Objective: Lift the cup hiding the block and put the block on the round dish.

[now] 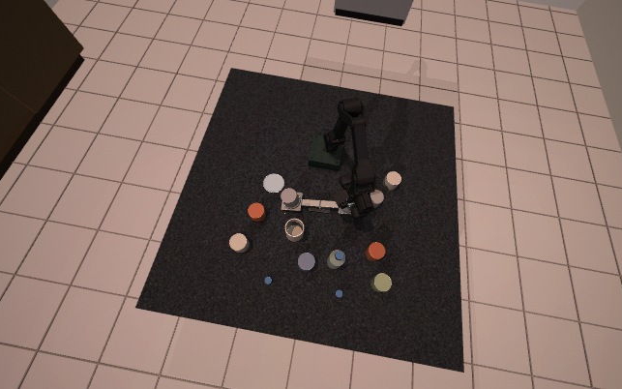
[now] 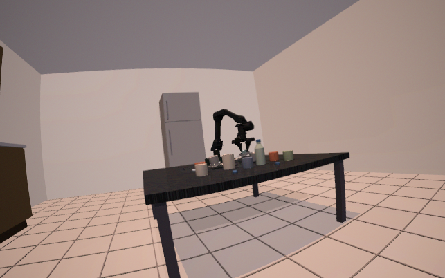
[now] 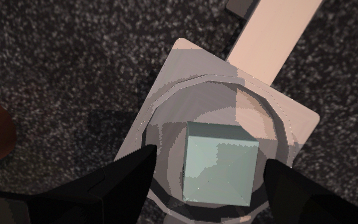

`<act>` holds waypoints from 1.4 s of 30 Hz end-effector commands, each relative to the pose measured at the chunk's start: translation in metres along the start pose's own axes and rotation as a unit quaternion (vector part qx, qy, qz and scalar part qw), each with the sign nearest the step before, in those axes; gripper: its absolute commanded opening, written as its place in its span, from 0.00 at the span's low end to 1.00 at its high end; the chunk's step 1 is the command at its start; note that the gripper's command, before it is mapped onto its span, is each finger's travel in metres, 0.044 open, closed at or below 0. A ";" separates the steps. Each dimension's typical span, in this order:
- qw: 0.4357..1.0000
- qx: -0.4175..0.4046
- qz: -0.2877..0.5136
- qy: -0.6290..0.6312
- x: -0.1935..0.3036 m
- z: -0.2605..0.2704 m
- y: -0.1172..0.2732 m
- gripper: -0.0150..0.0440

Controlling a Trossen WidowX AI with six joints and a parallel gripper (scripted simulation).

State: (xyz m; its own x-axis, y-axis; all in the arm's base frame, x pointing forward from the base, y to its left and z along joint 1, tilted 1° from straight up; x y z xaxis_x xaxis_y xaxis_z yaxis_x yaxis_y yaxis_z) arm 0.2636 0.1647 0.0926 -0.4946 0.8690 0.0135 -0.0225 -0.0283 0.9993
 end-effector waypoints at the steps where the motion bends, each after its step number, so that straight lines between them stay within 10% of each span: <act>1: 1.000 0.004 0.001 0.003 0.000 -0.002 -0.008 0.69; 21: 1.000 0.004 0.001 0.003 0.000 0.000 0.003 0.25; 42: 1.000 0.003 0.001 0.003 -0.004 -0.001 0.085 0.25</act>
State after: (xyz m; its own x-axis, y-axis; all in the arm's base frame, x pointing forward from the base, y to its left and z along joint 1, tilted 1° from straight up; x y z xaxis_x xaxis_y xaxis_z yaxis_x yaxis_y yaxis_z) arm 0.2604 0.1611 0.1739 -0.4959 0.8683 0.0134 -0.0125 -0.0226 0.9997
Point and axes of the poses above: the point midway between the two fingers, 35 mm back from their tips, its own y axis back along the fingers, its own z axis across the jaws, x = y × z, the point moved 2 cm from there along y, back along the fingers, and after that the axes turned 7 degrees about -y, right-handed, at the moved point
